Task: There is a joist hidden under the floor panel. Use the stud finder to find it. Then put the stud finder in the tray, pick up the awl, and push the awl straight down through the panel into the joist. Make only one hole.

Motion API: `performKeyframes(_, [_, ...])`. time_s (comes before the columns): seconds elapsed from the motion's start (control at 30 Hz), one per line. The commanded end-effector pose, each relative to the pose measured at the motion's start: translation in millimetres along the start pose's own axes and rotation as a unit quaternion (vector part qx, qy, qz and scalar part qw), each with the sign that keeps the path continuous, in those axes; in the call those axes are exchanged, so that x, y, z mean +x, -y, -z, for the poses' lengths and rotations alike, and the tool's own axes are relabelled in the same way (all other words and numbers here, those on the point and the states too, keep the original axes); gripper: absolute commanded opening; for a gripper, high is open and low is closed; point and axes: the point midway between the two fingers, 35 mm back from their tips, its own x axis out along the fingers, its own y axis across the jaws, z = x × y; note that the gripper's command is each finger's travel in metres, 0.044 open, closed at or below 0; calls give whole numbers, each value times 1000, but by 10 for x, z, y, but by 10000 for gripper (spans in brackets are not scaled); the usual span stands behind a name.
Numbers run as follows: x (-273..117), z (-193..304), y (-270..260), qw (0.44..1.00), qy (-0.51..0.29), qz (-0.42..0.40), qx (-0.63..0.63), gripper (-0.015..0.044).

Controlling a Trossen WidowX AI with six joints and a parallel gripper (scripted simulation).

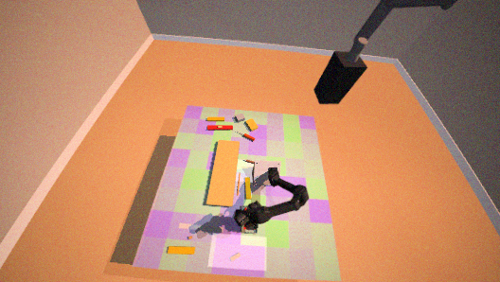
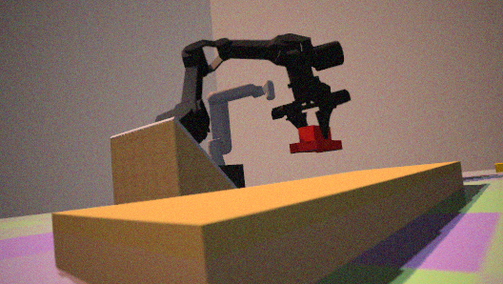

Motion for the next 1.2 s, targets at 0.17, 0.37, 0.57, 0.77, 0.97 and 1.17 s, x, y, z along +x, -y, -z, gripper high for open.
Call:
performKeyframes(0.17, [127,52,14,1000,-3,0,3,0])
performKeyframes(0.37, [215,77,20,1000,-3,0,3,0])
performKeyframes(0.57, [303,100,21,1000,-3,0,2,0])
performKeyframes(0.77, [390,122,18,1000,-2,1,2,0])
performKeyframes(0.97, [477,143,10,1000,-1,1,3,0])
performKeyframes(1.17, [562,163,-2,1000,1,1,3,0])
